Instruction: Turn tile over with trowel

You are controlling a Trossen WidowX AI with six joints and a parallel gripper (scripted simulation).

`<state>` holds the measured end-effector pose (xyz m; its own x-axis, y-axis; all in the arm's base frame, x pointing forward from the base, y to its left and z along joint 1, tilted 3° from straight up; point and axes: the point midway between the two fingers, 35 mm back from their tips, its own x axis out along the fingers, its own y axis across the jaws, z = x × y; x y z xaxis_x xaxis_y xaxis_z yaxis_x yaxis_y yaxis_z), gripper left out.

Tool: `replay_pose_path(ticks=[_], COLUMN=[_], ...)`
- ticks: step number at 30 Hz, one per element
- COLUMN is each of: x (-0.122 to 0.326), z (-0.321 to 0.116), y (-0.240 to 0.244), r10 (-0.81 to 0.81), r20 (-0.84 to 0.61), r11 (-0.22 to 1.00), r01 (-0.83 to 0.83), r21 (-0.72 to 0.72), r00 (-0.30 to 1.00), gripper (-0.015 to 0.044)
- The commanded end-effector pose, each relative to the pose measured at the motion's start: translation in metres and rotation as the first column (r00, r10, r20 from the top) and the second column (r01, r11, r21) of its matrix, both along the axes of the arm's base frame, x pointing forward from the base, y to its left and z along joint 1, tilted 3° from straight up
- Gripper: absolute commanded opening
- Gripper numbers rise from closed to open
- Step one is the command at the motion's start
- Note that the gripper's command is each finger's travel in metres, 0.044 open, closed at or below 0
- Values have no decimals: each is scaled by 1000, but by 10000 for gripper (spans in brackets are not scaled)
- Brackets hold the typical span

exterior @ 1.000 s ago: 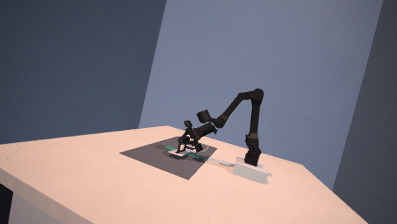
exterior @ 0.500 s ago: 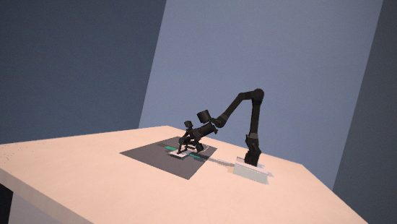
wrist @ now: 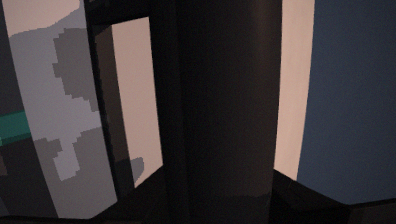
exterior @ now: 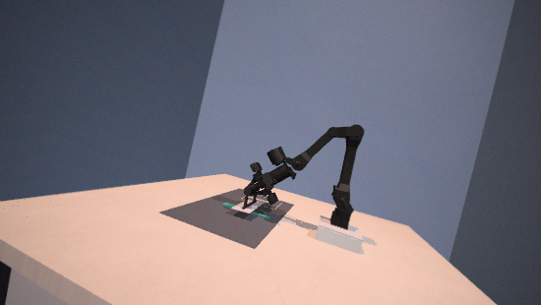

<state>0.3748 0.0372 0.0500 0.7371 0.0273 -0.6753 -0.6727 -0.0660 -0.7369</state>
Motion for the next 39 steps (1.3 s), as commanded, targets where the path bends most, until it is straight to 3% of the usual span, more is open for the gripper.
replay_pose_path(ticks=[1, 19, 39], x=[7, 10, 13], z=[21, 47, 44], y=[-7, -51, -92], r10=[-4, -4, -3], r20=[41, 41, 42], r11=[1000, 1000, 1000], r01=[4, 4, 4], r21=[1, -4, -8], r00=[999, 999, 999], gripper=[0, 0, 0])
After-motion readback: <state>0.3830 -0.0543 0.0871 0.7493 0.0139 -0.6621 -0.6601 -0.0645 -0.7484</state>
